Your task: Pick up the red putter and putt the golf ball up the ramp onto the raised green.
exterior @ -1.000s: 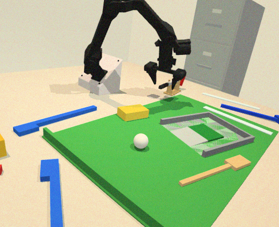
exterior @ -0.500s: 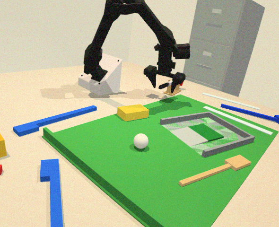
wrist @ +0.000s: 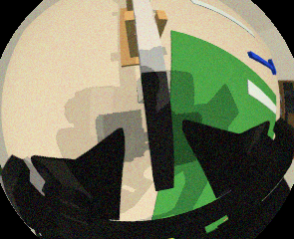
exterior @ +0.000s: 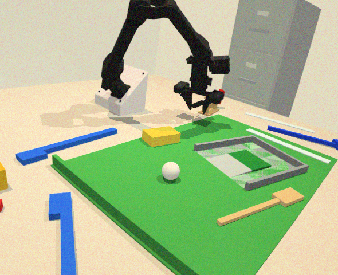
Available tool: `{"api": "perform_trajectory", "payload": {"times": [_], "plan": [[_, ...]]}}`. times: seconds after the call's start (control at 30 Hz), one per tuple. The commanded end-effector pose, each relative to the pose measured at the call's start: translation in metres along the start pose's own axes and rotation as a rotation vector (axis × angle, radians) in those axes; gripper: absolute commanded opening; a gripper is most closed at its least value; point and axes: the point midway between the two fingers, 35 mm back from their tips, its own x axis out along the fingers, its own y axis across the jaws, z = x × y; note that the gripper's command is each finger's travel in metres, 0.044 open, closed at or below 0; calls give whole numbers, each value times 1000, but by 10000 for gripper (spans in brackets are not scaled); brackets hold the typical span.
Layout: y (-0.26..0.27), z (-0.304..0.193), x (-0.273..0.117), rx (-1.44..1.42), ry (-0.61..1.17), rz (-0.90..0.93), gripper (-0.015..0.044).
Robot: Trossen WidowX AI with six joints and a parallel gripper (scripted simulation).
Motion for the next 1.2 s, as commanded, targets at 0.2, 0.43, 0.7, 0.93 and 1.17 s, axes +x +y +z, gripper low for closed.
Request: {"api": "perform_trajectory", "payload": {"times": [0.2, 0.43, 0.7, 0.93, 1.17], "plan": [[0, 0, -1, 0, -1, -1, 40], [-1, 1, -1, 0, -1, -1, 0], [-4, 14, -40, 0, -4, -1, 0], [-1, 25, -87, -1, -4, 1, 0], [-2, 21, -91, 16, 6, -3, 0]]}}
